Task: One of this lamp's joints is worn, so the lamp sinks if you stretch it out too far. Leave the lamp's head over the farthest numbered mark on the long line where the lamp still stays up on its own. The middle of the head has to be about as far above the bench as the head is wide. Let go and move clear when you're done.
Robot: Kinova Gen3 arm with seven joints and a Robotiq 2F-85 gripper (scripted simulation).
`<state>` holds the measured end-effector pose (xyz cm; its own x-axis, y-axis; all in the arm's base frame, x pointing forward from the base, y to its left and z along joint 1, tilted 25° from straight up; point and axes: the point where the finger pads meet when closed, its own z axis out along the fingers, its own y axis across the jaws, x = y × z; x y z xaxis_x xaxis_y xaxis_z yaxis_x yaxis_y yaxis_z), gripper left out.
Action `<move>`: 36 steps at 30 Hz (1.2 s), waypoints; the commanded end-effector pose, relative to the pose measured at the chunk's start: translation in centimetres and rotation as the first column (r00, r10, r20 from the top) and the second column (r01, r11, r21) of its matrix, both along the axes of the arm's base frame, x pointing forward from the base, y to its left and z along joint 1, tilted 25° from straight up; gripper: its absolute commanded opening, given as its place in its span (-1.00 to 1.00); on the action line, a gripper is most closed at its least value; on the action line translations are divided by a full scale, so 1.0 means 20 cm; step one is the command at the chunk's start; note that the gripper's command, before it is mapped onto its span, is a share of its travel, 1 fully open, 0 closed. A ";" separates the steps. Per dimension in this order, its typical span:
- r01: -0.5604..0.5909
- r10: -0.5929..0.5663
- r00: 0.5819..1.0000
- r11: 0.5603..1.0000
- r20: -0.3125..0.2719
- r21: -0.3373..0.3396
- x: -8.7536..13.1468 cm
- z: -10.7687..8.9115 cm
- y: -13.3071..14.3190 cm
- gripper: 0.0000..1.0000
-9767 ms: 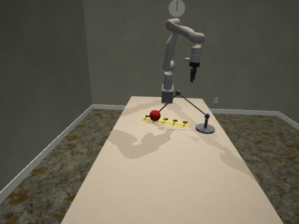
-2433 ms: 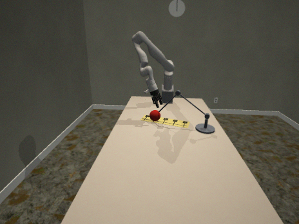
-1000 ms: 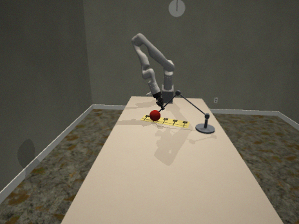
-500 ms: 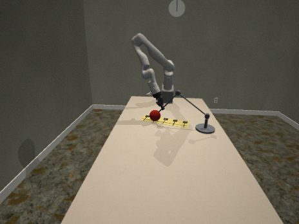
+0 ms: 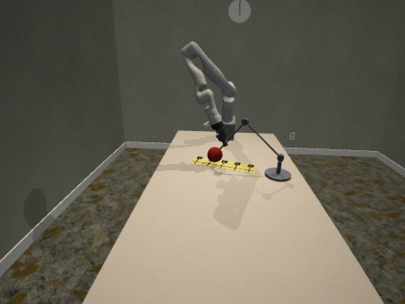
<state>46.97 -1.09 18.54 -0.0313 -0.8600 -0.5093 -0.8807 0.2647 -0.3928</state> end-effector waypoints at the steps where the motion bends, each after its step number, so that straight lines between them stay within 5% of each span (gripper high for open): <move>1: -0.012 0.012 1.000 1.000 0.008 -0.009 0.00 0.03 0.03 -1.00; 16: -0.016 0.016 1.000 1.000 0.008 -0.010 0.00 0.17 0.22 -1.00; 35: -0.016 0.016 1.000 1.000 0.008 -0.010 0.00 0.18 0.24 -1.00; 36: -0.015 0.015 1.000 1.000 0.008 -0.011 0.00 0.18 0.24 1.00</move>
<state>46.92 3.27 21.93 -0.0229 -0.8662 -0.4991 -0.8823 0.2523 -0.3974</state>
